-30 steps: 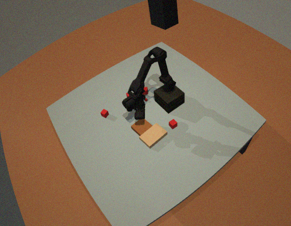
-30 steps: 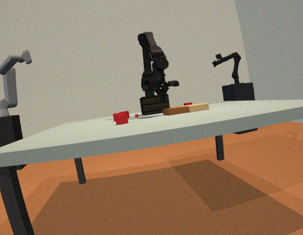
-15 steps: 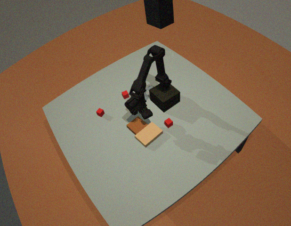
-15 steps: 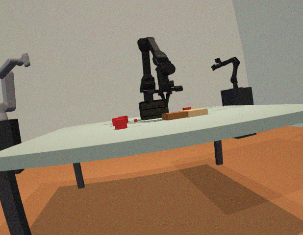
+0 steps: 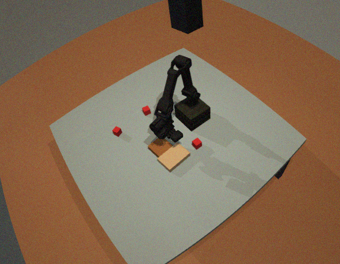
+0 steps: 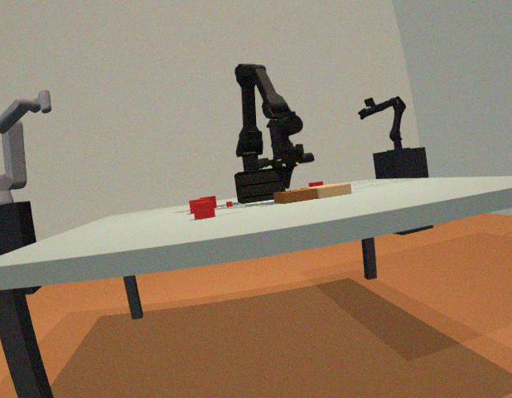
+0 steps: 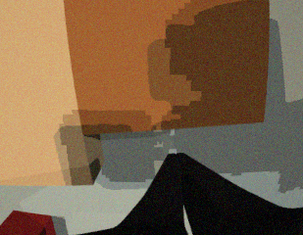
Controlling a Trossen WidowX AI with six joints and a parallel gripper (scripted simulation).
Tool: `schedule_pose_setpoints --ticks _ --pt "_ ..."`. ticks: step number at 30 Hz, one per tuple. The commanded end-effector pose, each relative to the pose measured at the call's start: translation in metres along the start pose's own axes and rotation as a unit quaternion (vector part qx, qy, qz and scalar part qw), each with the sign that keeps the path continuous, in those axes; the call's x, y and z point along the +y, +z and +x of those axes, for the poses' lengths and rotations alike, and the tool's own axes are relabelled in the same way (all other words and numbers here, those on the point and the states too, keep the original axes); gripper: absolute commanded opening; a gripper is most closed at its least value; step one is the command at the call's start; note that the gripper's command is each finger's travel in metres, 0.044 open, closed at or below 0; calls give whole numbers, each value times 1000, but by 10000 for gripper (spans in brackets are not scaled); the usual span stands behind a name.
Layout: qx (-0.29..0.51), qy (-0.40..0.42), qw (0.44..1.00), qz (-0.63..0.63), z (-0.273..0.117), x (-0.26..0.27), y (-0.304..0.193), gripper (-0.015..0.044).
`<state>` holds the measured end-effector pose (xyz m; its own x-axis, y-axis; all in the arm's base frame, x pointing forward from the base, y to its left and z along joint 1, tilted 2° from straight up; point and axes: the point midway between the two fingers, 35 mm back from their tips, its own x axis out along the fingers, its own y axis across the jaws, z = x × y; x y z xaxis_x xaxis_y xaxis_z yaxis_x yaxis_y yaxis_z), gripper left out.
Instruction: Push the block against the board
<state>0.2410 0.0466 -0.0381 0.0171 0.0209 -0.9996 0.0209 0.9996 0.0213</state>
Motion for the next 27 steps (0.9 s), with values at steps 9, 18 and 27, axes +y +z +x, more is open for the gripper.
schedule_pose_setpoints --ticks 9,18,27 --pt "15 -2 1000 -4 29 -1 -10 0" --pt "15 -2 1000 -4 29 -1 -4 0" --pt "15 -2 1000 -4 29 -1 2 0"
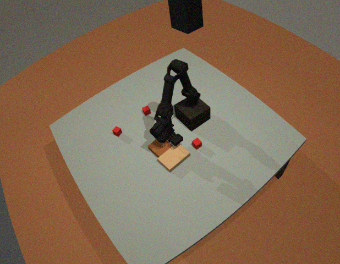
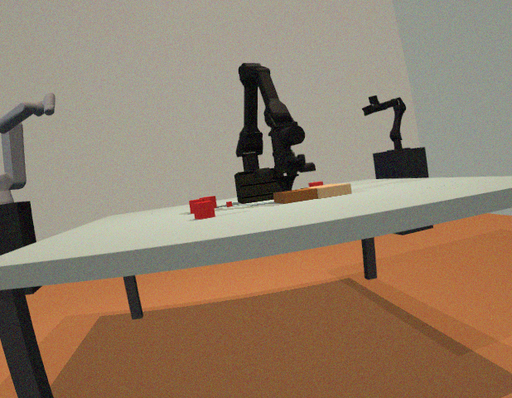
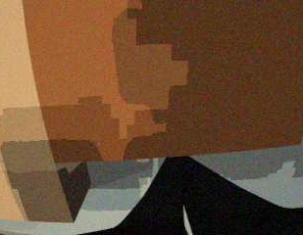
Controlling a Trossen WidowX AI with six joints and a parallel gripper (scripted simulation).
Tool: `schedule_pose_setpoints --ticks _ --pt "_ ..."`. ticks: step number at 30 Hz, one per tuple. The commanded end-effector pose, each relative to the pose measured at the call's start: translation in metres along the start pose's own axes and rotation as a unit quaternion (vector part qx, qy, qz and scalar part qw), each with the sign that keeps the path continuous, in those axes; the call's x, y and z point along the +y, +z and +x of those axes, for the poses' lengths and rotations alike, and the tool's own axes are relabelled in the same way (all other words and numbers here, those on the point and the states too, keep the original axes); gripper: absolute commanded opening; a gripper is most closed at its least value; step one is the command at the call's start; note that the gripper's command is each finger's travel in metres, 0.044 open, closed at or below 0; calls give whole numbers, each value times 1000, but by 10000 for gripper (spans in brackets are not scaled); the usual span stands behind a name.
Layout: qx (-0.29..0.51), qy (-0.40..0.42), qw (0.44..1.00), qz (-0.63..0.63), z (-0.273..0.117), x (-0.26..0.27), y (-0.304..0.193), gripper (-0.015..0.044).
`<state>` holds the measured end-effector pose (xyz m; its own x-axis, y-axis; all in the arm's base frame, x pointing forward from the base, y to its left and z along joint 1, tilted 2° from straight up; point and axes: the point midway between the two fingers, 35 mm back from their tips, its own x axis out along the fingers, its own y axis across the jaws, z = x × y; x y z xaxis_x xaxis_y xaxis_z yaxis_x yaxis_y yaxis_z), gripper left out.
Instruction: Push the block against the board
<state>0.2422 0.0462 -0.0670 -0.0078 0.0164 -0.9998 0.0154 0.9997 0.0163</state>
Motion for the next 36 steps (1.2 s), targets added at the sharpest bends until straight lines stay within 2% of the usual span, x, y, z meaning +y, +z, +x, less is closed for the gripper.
schedule_pose_setpoints --ticks 1,36 --pt "2 1 1000 -2 0 0 2 0" --pt "1 1 1000 -2 0 0 24 0"
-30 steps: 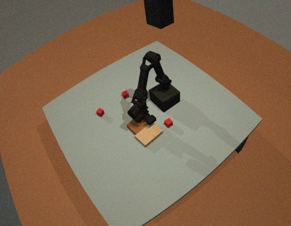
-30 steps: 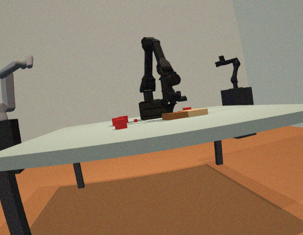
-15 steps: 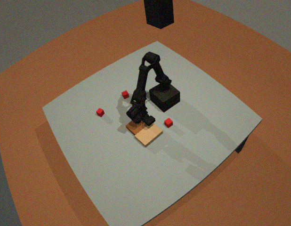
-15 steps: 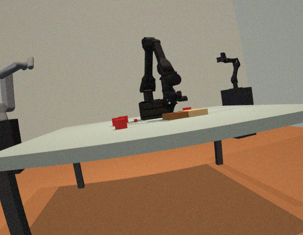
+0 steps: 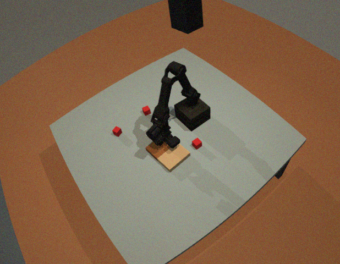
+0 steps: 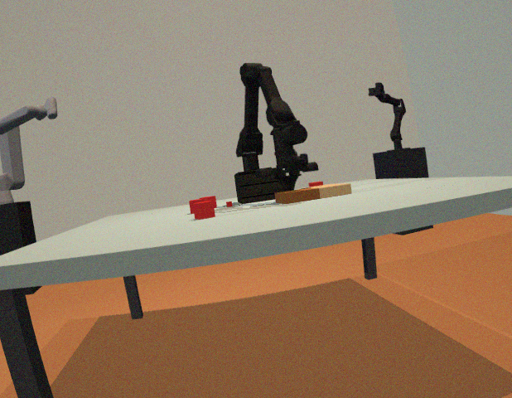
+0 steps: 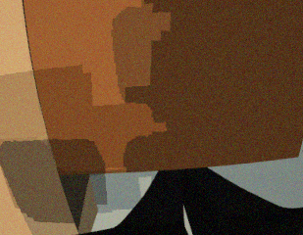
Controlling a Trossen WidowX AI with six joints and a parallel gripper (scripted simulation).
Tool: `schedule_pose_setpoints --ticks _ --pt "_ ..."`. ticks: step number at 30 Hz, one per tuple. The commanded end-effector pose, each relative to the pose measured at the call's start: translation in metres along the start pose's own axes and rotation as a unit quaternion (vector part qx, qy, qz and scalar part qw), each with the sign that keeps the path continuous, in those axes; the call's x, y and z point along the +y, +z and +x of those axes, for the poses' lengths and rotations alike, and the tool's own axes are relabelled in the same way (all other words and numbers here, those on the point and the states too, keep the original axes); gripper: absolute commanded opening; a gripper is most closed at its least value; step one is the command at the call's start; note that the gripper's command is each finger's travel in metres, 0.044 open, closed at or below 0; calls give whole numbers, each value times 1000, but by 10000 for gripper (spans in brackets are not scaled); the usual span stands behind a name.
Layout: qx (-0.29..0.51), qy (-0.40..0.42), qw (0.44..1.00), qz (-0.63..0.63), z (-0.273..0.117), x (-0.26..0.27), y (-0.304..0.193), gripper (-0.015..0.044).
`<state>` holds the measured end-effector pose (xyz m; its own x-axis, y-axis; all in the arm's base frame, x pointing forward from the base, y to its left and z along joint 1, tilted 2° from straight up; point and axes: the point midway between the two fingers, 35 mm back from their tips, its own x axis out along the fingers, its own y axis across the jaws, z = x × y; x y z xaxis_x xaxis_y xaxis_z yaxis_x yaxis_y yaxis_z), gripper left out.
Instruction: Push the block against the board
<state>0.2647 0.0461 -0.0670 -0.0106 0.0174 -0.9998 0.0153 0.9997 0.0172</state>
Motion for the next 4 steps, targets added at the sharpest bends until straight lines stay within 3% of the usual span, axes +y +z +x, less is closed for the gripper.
schedule_pose_setpoints --ticks 1,4 --pt "0 0 1000 -2 0 0 1 0" --pt "0 0 1000 -2 0 0 -3 0"
